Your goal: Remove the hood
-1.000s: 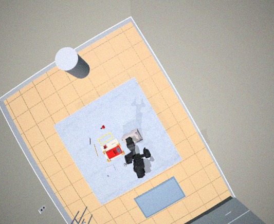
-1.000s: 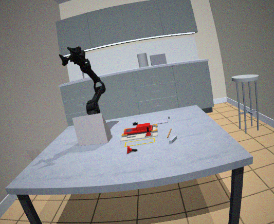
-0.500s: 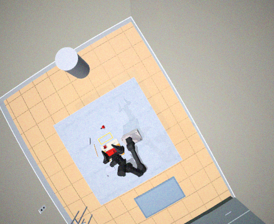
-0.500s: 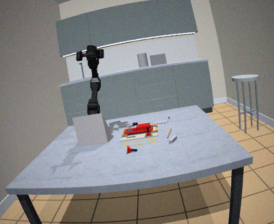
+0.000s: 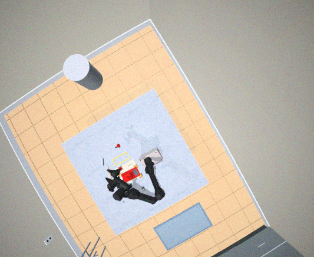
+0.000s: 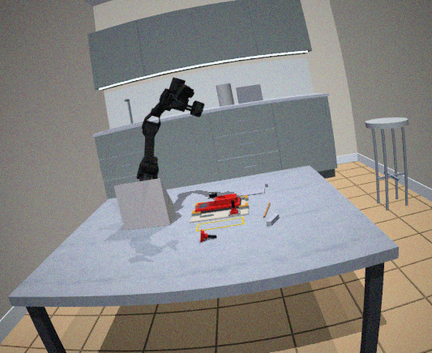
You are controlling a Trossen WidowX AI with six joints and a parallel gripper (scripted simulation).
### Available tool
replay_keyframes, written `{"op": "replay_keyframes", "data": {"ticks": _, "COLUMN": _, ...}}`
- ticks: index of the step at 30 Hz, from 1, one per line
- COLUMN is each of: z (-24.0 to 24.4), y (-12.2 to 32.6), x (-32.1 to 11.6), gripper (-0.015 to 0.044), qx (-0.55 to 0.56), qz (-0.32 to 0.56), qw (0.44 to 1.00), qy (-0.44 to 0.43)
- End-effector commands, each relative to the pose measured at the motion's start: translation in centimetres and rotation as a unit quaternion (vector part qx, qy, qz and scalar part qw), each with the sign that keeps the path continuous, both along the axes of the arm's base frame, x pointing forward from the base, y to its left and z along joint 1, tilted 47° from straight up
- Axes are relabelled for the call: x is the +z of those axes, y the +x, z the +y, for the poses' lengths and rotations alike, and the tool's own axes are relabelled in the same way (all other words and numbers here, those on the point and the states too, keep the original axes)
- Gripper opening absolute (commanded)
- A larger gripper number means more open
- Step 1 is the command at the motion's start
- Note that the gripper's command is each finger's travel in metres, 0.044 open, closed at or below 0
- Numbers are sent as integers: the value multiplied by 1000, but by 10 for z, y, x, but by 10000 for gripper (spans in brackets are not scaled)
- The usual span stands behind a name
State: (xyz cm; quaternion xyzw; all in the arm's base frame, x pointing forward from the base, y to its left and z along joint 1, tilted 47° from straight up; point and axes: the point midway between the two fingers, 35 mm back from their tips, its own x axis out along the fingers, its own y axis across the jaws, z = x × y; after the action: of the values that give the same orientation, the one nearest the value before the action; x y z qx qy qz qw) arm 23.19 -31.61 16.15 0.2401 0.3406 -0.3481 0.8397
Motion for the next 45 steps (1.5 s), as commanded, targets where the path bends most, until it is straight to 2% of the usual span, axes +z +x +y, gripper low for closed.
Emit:
{"op": "replay_keyframes", "data": {"ticks": 1, "z": 38, "y": 33, "x": -19, "gripper": 440, "qx": 79, "qz": 10, "qw": 996, "qy": 43}}
{"op": "replay_keyframes", "data": {"ticks": 7, "z": 91, "y": 67, "x": -42, "gripper": 440, "qx": 172, "qz": 24, "qw": 979, "qy": 103}}
{"op": "replay_keyframes", "data": {"ticks": 12, "z": 160, "y": 96, "x": -64, "gripper": 440, "qx": 274, "qz": 40, "qw": 943, "qy": 184}}
{"op": "replay_keyframes", "data": {"ticks": 19, "z": 262, "y": 111, "x": -85, "gripper": 440, "qx": 395, "qz": 76, "qw": 867, "qy": 295}}
{"op": "replay_keyframes", "data": {"ticks": 26, "z": 359, "y": 100, "x": -96, "gripper": 440, "qx": 479, "qz": 125, "qw": 772, "qy": 398}}
{"op": "replay_keyframes", "data": {"ticks": 45, "z": 371, "y": 106, "x": -107, "gripper": 440, "qx": 485, "qz": 130, "qw": 763, "qy": 406}}
